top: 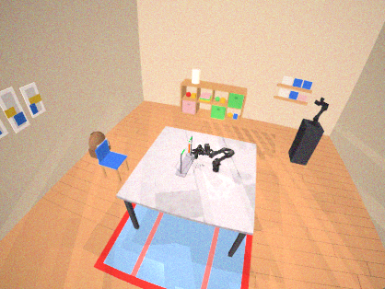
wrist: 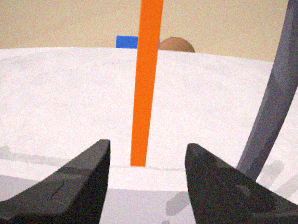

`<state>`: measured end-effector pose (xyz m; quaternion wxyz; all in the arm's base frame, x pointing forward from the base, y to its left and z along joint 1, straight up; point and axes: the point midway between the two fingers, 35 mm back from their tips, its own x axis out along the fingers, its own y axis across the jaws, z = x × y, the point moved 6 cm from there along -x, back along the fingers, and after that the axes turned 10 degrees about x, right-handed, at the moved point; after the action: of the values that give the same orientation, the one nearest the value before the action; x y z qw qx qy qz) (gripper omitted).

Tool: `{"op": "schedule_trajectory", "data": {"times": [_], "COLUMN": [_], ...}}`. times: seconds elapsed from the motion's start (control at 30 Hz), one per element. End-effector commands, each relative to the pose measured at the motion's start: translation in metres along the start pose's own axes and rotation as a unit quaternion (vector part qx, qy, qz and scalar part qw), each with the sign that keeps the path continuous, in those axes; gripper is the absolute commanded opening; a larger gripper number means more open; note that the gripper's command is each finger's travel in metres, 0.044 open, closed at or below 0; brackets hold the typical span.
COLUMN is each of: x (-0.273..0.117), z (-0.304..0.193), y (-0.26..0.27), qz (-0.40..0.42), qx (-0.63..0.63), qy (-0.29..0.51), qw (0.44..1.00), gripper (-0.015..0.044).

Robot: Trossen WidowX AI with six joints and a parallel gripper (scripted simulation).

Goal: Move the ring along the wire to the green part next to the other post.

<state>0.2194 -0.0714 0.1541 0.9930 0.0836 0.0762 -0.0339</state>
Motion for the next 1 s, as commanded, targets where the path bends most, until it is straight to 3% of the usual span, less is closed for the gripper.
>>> {"op": "schedule_trajectory", "data": {"times": [0.0,0.97], "x": [0.007,0.050], "z": [0.001,-0.006], "y": [0.000,0.001], "qz": [-0.001,0.000], "qx": [0.002,0.002], "qy": [0.000,-0.002], "qw": [1.000,1.000], "gripper": [0.0160,0.0160]}}
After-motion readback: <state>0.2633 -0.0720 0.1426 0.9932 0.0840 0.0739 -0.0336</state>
